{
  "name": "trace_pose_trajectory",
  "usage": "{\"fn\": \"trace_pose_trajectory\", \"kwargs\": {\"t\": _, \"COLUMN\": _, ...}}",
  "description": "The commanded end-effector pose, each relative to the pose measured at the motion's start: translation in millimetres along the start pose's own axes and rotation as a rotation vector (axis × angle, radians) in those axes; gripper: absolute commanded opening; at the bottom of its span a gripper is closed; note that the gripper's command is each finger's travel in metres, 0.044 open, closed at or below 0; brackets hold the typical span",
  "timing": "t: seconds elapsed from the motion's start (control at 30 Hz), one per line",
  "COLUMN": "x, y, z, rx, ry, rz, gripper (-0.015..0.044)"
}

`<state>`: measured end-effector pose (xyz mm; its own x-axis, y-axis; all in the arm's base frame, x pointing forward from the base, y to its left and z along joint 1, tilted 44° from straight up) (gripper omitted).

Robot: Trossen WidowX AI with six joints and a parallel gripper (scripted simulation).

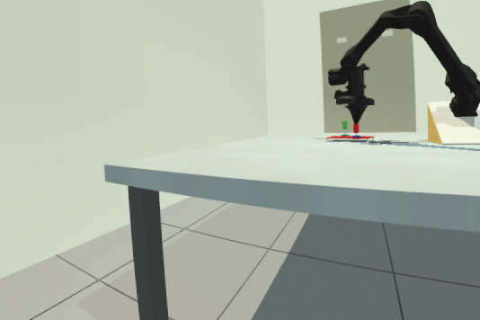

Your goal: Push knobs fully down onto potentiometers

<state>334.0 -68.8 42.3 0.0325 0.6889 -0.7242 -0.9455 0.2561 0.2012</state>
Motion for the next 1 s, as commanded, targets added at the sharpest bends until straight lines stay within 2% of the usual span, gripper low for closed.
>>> {"fn": "trace_pose_trajectory", "kwargs": {"t": 0.0, "x": 14.6, "y": -2.3, "z": 3.3, "rx": -0.017, "ry": -0.003, "rz": 0.017, "gripper": 0.0000}}
{"fn": "trace_pose_trajectory", "kwargs": {"t": 0.97, "x": 20.0, "y": -2.2, "z": 3.4, "rx": -0.017, "ry": -0.003, "rz": 0.017, "gripper": 0.0000}}
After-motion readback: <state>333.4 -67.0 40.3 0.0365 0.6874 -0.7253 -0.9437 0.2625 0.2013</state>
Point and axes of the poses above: the point midway between the two fingers, 35 mm back from their tips, its own x axis out along the fingers, its own z axis across the jaws, y = z × x, the point moved 8 cm from there along -x, back along the fingers, and after that the axes turned 10 degrees about -x, right-handed, at the moved point
